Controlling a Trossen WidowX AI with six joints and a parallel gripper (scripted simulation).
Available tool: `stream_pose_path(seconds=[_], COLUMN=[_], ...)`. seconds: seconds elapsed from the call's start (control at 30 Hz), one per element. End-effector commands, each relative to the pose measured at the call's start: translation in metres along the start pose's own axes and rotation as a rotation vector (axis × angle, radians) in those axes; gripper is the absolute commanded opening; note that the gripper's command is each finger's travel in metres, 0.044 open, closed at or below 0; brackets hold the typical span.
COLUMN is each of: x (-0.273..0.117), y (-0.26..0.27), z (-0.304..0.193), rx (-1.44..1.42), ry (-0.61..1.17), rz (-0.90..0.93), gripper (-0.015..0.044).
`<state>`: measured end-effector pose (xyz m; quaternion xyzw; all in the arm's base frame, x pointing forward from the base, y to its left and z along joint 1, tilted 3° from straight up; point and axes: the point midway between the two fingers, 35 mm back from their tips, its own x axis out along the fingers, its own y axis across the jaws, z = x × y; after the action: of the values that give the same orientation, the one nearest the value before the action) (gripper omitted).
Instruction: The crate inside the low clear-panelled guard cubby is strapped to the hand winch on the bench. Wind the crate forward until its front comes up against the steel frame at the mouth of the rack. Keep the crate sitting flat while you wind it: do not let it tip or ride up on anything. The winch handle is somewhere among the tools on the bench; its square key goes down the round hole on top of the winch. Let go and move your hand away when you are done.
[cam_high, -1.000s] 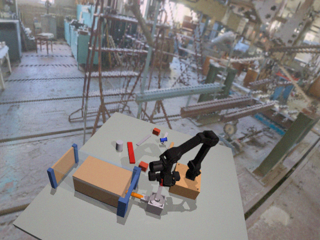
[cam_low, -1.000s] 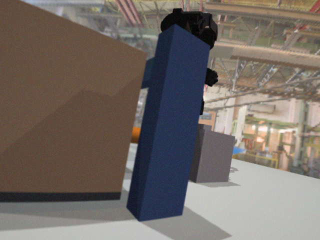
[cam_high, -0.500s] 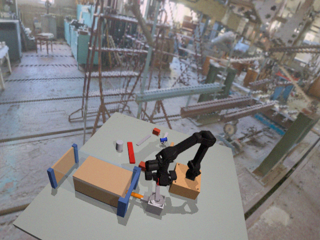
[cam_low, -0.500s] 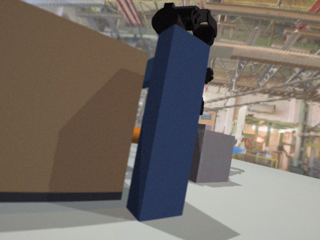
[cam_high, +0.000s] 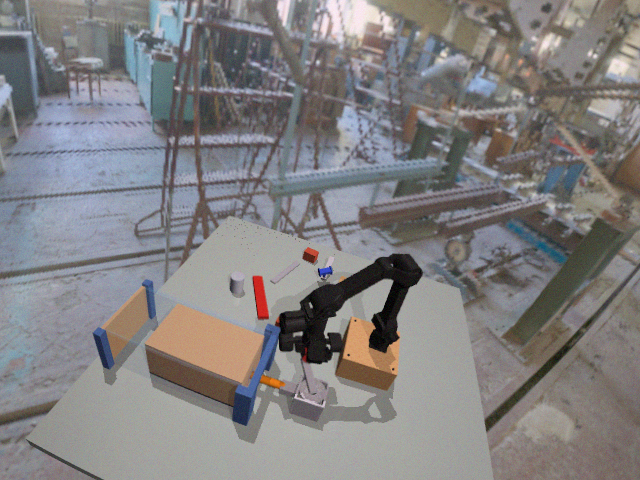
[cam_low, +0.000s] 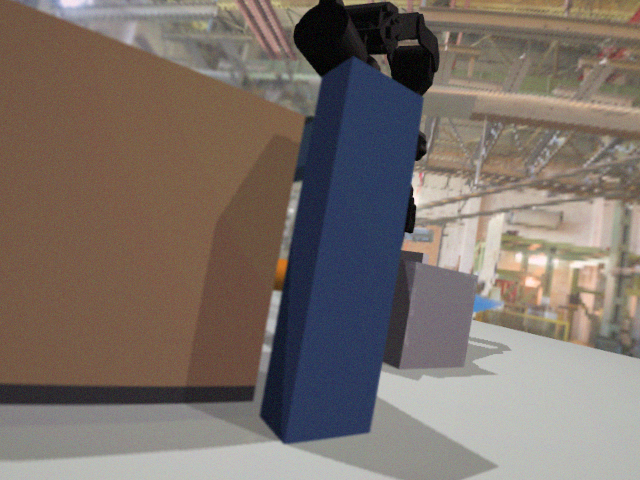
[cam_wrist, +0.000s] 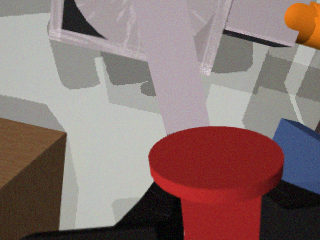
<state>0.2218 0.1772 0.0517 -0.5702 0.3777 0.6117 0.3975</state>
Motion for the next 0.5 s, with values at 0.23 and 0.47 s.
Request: stream_pose_path(seconds=[0.23,0.47], x=[-0.004,-0.005], y=[-0.026,-0.036], z=[0.008,0.013], rx=[-0.005,-0.005], ry=[-0.002,-0.003], rz=[-0.034,-0.035], gripper=[0.0000,0.0000])
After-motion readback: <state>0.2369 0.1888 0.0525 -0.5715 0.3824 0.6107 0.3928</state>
